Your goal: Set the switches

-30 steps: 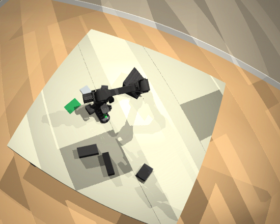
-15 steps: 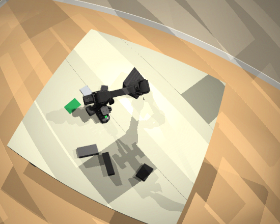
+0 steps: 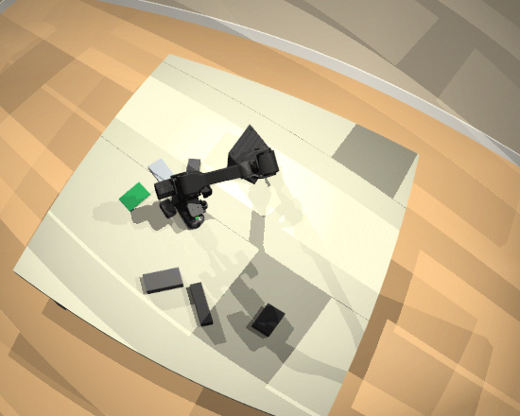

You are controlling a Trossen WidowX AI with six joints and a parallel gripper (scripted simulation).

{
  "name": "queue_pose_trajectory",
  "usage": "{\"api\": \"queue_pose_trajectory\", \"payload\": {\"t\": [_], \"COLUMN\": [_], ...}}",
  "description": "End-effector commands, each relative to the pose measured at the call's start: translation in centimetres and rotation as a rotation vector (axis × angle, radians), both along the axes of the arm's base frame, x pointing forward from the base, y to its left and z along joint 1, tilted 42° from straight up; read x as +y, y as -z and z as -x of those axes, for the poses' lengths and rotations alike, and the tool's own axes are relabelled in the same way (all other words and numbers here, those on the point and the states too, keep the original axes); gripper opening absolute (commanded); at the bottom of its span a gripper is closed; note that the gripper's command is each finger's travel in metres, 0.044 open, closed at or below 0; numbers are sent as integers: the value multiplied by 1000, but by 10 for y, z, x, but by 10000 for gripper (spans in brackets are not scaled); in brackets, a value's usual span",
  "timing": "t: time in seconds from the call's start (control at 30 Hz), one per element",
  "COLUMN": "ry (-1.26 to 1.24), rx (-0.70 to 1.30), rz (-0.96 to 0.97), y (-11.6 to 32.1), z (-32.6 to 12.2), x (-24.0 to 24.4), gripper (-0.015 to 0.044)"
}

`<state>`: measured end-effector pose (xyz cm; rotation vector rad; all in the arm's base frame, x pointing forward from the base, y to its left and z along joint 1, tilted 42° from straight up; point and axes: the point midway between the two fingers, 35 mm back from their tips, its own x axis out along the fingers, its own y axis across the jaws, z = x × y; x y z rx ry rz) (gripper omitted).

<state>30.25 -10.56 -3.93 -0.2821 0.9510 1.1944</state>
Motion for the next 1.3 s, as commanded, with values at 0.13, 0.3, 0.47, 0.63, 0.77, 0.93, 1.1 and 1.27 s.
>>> {"api": "queue_pose_trajectory", "payload": {"t": [0.13, 0.3, 0.47, 0.63, 0.77, 0.93, 1.1, 1.27], "ry": [2, 2, 1, 2, 2, 2, 2, 2], "rx": [2, 2, 3, 3, 3, 4, 4, 4], "rz": [-4, -4, -1, -2, -2, -2, -2, -2], "y": [3, 3, -13, -30, -30, -30, -30, -30], "z": [0, 0, 1, 2, 3, 16, 16, 16], "x": [4, 4, -12, -26, -27, -31, -31, -31], "gripper": [0, 0, 0, 0, 0, 0, 0, 0]}}
